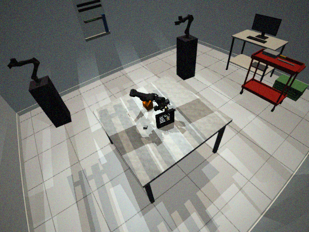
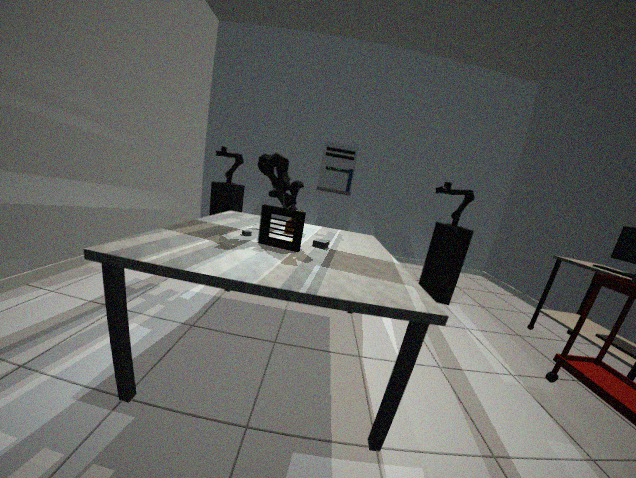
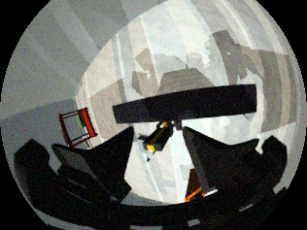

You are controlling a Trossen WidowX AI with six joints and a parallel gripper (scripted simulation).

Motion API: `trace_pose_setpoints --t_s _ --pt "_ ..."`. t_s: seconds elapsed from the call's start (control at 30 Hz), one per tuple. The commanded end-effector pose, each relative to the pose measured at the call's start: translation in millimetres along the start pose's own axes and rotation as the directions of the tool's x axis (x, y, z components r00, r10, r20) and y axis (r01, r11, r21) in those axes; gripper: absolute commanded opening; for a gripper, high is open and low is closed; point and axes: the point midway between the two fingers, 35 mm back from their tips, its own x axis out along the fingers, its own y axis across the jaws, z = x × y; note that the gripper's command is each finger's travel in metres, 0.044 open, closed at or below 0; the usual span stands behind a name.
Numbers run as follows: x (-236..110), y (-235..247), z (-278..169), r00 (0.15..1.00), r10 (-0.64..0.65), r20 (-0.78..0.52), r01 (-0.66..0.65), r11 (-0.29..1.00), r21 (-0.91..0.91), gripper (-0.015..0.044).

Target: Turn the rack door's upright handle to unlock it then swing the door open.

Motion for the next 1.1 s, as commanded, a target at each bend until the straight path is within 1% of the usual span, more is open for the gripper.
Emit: trace_pose_setpoints --t_s 0.0,0.3,0.63,0.83,1.07 --pt "5 7 -8 0.997 -0.07 -0.036 0.069 0.997 -0.033 0.0289" --pt "11 20 -30 0.966 -0.244 -0.087 0.232 0.963 -0.135 0.0289" --pt "13 32 -51 0.899 -0.432 -0.076 0.401 0.879 -0.259 0.0289" --pt "14 33 -52 0.893 -0.444 -0.072 0.412 0.871 -0.267 0.0289" --pt "24 29 -52 0.893 -0.444 -0.072 0.411 0.871 -0.267 0.0289"
